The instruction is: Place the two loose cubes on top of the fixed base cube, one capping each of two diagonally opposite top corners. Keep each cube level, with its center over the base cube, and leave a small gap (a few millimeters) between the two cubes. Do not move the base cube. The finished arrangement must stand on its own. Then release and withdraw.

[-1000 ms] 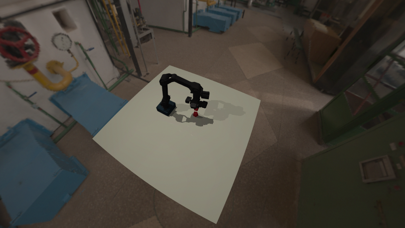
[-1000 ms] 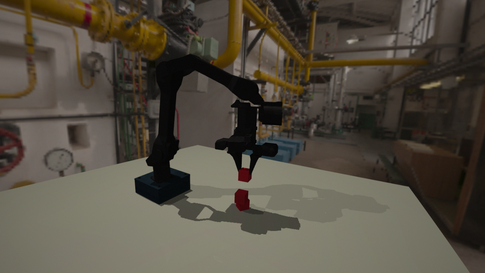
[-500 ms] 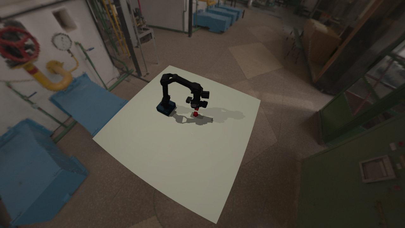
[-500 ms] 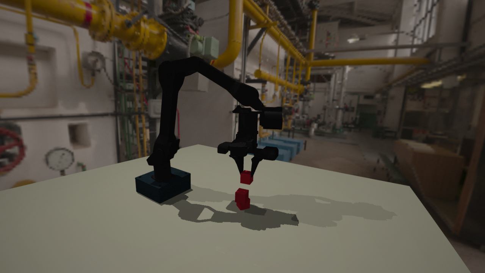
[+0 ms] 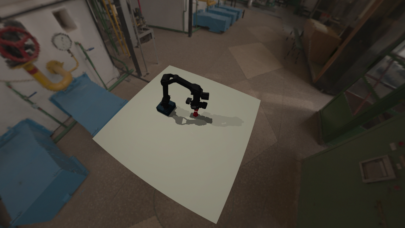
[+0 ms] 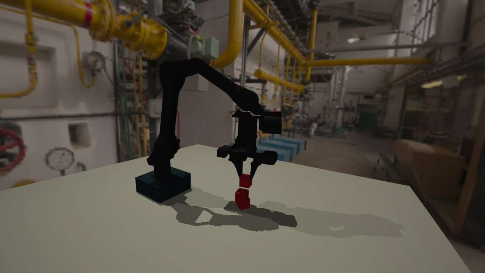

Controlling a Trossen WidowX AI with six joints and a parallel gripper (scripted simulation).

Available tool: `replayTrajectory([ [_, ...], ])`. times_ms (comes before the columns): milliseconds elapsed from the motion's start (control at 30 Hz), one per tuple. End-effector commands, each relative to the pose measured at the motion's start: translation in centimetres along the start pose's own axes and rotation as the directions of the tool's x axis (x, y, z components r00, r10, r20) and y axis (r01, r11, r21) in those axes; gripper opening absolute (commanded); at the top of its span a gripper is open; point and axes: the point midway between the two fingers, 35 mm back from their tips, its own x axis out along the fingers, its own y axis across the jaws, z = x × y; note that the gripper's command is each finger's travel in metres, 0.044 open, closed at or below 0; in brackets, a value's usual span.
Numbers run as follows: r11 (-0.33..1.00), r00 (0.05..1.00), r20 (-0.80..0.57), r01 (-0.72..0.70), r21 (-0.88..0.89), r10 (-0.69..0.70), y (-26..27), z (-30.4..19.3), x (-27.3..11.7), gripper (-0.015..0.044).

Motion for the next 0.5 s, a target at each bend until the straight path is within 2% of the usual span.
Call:
replayTrajectory([
  [0, 1.0, 1.0, -0.003, 0.009, -0.005, -0.009, -0.2, 0.0, 0.3, 0.0105],
  [467, 1.0, 1.0, 0.021, 0.007, 0.026, -0.008, 0.0, -0.1, 3.3, 0.0105],
])
